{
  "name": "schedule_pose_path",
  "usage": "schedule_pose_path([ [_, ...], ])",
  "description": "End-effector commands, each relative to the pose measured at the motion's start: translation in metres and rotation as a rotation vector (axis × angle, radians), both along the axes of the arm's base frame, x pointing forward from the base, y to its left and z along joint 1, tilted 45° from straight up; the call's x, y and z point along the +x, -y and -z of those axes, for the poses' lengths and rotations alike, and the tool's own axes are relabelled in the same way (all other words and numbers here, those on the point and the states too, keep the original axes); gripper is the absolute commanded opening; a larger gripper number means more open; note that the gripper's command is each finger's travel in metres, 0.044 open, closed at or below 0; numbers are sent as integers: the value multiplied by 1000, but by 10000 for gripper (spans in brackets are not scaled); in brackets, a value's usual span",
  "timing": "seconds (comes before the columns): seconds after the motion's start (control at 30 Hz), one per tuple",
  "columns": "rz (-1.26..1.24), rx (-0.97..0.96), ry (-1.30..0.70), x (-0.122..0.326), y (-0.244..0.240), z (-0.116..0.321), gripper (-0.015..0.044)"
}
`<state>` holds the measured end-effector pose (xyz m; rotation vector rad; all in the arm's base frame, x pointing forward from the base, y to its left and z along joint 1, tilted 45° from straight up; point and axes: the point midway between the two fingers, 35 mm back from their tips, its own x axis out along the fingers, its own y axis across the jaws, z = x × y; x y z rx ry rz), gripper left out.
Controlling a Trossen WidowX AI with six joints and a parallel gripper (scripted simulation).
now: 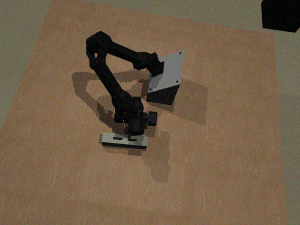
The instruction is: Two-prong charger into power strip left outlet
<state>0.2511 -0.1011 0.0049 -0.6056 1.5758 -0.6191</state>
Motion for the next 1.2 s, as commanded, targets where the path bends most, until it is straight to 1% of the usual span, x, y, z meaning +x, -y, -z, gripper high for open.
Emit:
schedule_pose_path([
  [0.0,-3,-4,3,7,1,-2,0],
  [0.53,-1,-8,3,24,5,-3,0],
  [1.17,-1,-8,3,25,5,-4,0],
])
